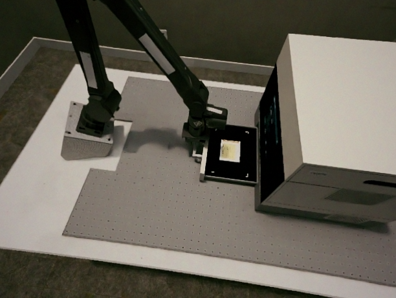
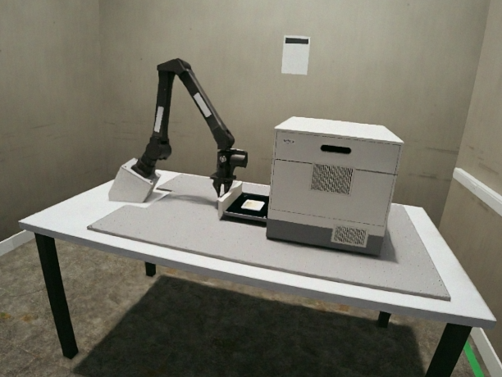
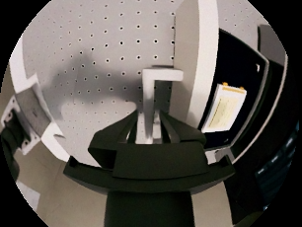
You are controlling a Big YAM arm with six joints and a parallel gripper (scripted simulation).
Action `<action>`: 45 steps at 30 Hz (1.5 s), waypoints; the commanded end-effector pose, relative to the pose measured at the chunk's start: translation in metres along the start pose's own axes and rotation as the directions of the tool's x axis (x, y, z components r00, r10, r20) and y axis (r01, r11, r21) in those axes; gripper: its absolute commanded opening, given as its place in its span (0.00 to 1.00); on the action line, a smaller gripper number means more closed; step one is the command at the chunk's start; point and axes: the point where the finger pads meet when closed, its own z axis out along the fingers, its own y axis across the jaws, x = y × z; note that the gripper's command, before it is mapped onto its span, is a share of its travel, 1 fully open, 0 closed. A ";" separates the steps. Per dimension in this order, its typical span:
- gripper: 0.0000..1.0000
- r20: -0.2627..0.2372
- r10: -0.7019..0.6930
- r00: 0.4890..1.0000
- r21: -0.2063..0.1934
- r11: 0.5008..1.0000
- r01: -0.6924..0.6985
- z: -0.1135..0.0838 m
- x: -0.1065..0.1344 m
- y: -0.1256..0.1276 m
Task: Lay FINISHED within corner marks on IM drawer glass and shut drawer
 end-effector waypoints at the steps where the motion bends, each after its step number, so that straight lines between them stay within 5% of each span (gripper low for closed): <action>1: 0.31 -0.001 -0.004 1.000 0.029 1.000 0.004 -0.005 -0.001 -0.012; 15: 0.07 -0.001 -0.004 1.000 0.029 1.000 0.004 -0.005 -0.001 -0.012; 30: 0.07 -0.001 -0.004 1.000 0.029 1.000 0.004 -0.005 -0.001 -0.012; 33: 0.07 0.003 0.001 1.000 0.124 0.992 -0.001 -0.005 -0.003 -0.010; 37: 0.07 0.003 -0.002 1.000 0.133 0.991 0.002 -0.005 -0.004 -0.033; 45: 0.07 0.004 -0.004 1.000 0.133 0.991 0.003 -0.005 -0.004 -0.041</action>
